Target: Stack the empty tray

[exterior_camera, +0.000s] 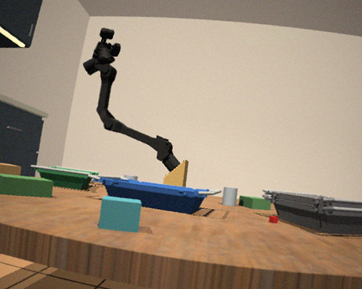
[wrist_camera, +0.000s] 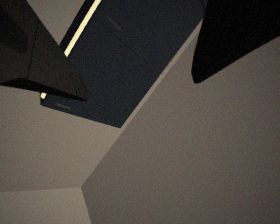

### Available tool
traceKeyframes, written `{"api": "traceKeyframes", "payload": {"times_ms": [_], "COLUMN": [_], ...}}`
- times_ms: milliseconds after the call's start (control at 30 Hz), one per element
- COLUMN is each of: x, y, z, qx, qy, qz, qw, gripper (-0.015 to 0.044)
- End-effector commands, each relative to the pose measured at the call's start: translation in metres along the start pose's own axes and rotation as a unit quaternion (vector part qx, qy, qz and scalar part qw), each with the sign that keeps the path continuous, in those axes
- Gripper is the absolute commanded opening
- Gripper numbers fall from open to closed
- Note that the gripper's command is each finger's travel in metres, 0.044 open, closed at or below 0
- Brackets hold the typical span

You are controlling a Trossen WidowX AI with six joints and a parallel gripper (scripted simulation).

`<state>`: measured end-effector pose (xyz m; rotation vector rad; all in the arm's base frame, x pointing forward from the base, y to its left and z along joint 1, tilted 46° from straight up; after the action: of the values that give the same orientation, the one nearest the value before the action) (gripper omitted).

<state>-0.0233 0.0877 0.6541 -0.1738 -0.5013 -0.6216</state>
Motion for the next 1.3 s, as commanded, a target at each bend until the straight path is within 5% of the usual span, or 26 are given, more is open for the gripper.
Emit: {"api": "traceKeyframes", "payload": {"times_ms": [0,367,833,1267], "x": [0.0,-0.006,-0.028,-0.025], "y": [0.0,0.019,0.101,0.166], "z": [0.0,-0.003,-0.023,-0.06], "qx": [0.0,-0.055,-0.253,-0.413], "qy": [0.0,-0.008,-0.012,0.059], "qz": [0.0,-0.009,0.045,0.117], "qw": [1.0,0.998,0.966,0.901], "gripper": [0.0374,0.0085,0.0083,0.0083]}}
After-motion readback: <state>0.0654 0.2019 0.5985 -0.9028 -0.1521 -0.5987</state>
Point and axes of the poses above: the point midway between the two fingers, 35 mm back from their tips, its own z axis out along the fingers, its own y axis across the jaws, x = y × z, the point moved 10 cm from there along -z, back along the fingers
